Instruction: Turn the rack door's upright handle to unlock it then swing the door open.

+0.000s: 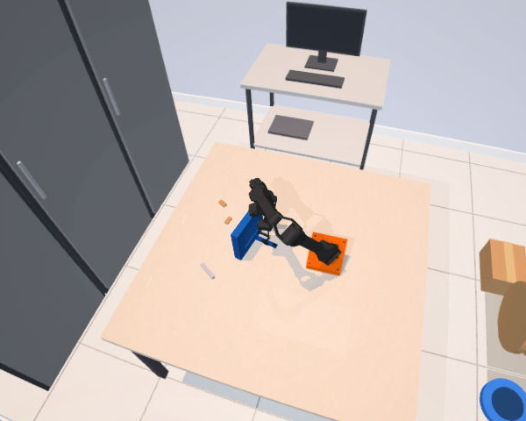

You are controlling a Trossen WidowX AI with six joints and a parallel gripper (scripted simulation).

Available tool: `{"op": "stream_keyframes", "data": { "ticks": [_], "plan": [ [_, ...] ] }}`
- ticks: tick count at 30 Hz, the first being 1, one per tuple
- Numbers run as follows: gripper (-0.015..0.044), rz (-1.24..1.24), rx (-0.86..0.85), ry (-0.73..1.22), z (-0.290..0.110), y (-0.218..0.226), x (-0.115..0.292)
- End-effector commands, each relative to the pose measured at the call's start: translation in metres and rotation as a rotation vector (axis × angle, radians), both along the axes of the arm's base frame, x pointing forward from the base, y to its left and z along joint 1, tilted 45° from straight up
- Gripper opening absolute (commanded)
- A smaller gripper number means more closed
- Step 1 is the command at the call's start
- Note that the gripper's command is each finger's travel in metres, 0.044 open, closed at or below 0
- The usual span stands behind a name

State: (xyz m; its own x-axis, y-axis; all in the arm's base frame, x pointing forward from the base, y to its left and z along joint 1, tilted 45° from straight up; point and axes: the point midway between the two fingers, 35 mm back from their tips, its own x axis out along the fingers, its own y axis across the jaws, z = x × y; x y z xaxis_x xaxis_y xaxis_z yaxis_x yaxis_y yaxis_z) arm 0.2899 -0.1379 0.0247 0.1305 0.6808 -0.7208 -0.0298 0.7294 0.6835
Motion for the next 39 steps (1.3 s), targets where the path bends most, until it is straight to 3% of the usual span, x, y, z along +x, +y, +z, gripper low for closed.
{"op": "stream_keyframes", "data": {
  "ticks": [1,24,32,39],
  "plan": [
    [0.0284,0.158,-0.031,-0.150,0.0002,-0.0002,0.0000],
    [0.0284,0.972,-0.175,-0.920,0.0005,0.0004,0.0003],
    [0.0284,0.996,-0.180,-0.943,0.0005,0.0004,0.0003],
    [0.0101,0.996,-0.180,-0.943,0.0005,0.0004,0.0003]
  ]
}}
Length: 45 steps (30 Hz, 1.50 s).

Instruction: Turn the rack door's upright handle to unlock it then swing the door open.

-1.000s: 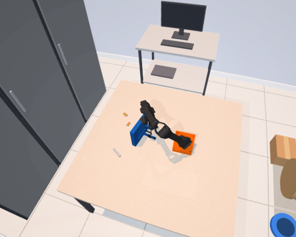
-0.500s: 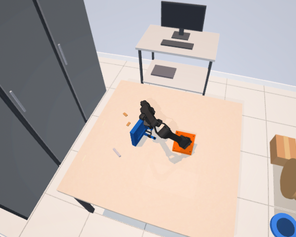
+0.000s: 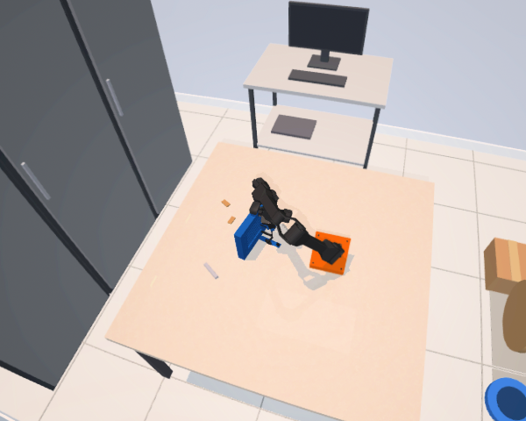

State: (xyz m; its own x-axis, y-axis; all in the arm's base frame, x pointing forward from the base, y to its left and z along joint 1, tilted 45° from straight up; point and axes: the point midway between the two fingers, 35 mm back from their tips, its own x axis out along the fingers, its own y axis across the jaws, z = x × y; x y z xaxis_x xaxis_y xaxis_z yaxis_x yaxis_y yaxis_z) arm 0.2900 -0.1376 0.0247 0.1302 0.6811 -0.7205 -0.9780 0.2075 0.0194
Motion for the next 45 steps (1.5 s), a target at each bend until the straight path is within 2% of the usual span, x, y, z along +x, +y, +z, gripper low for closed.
{"op": "stream_keyframes", "data": {
  "ticks": [1,11,16,45],
  "plan": [
    [0.0074,0.005,0.000,-0.006,0.000,0.000,0.000],
    [0.0012,0.005,0.000,-0.006,0.000,0.000,0.000],
    [0.0012,-0.017,0.004,0.015,0.001,0.001,-0.001],
    [0.0012,-0.456,0.085,0.433,0.020,0.027,-0.029]
  ]
}}
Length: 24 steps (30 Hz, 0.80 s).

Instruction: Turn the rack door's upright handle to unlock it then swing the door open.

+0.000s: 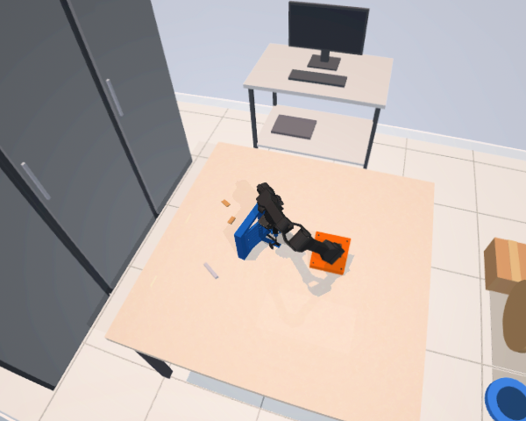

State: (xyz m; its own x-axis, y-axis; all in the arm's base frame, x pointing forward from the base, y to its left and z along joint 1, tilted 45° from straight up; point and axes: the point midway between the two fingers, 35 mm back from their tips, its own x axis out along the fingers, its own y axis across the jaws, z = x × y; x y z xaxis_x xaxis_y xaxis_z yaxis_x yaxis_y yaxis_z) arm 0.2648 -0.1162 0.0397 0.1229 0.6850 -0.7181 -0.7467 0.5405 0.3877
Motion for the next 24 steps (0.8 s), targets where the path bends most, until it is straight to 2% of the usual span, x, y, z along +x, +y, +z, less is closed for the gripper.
{"op": "stream_keyframes", "data": {
  "ticks": [1,24],
  "plan": [
    [0.0012,-0.076,0.011,0.064,0.006,0.007,-0.005],
    [0.0012,-0.362,0.064,0.339,0.041,0.048,-0.026]
  ]
}}
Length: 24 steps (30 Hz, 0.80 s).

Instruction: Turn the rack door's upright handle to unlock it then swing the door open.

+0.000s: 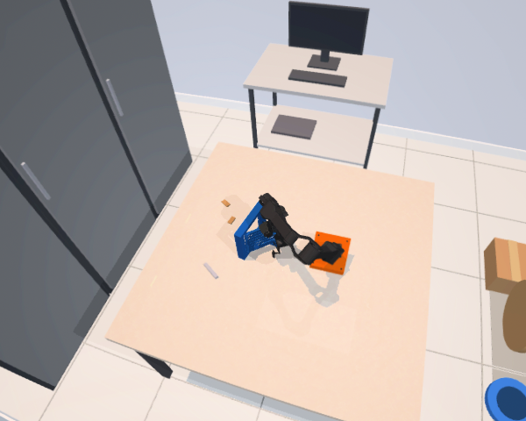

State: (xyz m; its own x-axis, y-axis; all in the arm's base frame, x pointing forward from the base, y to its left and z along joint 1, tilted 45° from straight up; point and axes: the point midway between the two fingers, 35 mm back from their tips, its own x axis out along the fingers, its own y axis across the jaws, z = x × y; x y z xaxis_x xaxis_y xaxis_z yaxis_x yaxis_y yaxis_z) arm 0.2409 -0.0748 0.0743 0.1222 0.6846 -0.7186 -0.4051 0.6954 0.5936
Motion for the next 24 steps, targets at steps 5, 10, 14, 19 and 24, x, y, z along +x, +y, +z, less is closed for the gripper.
{"op": "stream_keyframes", "data": {
  "ticks": [5,10,14,19,24],
  "plan": [
    [0.0012,-0.111,0.022,0.099,0.015,0.016,-0.003],
    [0.0012,-0.163,0.031,0.149,0.023,0.024,-0.003],
    [0.0012,-0.206,0.039,0.189,0.029,0.030,-0.003],
    [0.0012,-0.258,0.049,0.239,0.036,0.038,-0.002],
    [0.0012,-0.310,0.058,0.289,0.044,0.045,0.000]
  ]
}}
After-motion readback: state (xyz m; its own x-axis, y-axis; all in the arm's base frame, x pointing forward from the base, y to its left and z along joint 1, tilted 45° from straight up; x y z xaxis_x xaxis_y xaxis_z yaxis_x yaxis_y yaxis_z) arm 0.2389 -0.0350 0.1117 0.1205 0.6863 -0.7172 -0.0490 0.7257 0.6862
